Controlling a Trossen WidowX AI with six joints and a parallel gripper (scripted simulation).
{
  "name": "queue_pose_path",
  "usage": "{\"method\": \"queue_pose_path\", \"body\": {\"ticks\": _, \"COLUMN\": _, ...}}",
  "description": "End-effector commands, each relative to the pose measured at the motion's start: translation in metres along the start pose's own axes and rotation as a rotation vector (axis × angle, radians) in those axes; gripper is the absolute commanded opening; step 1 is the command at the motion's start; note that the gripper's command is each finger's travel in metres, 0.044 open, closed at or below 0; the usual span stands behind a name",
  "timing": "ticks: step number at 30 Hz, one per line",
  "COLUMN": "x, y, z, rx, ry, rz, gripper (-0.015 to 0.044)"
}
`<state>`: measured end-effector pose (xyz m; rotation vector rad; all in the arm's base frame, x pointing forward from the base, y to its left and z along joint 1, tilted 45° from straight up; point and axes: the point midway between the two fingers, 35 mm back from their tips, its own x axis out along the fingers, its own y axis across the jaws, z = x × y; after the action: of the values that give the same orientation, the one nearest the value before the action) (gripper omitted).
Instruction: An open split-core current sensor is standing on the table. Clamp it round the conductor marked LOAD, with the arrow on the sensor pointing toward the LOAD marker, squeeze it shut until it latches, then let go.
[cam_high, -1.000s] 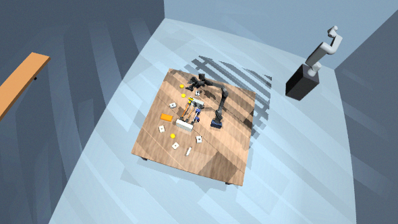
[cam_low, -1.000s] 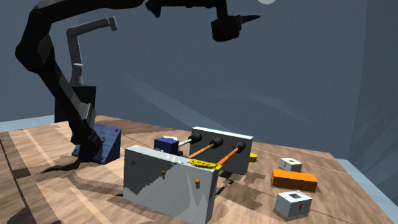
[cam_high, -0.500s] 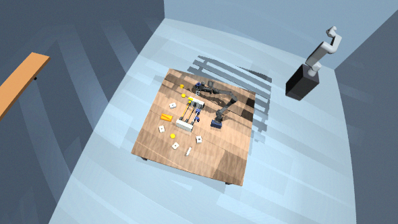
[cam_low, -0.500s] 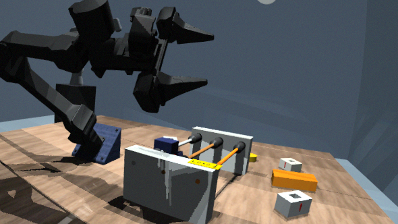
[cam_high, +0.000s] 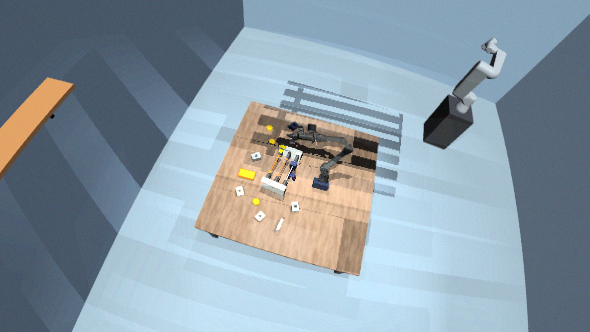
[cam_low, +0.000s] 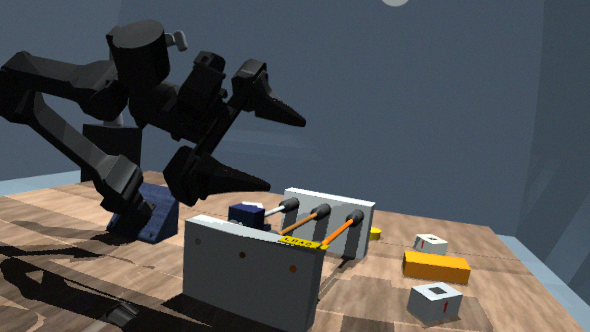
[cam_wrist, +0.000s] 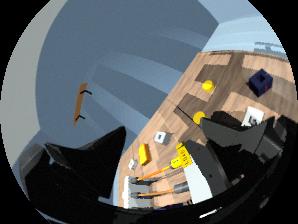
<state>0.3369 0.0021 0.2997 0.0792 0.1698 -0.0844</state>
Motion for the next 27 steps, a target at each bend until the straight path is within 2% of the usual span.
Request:
{"method": "queue_pose_path", "body": {"ticks": 1, "x": 0.022, "y": 0.005, "z": -0.032, "rx": 0.021, "ry": 0.253, "rz": -0.132, "gripper": 0.044}}
{"method": "queue_pose_path", "body": {"ticks": 8, "x": 0.025, "y": 0.016, "z": -0.069, "rx": -0.141, "ry": 0.601, "rz": -0.448, "gripper": 0.044}}
{"method": "queue_pose_path", "body": {"ticks": 14, "x": 0.017, "y": 0.032, "z": -0.065, "rx": -0.455, "ry": 0.694, "rz": -0.684, "gripper": 0.044}}
{"method": "queue_pose_path", "body": {"ticks": 27, "x": 0.016, "y": 0.035, "z": -0.062, "rx": -0.497, "ry": 0.692, "rz": -0.705, "gripper": 0.044}}
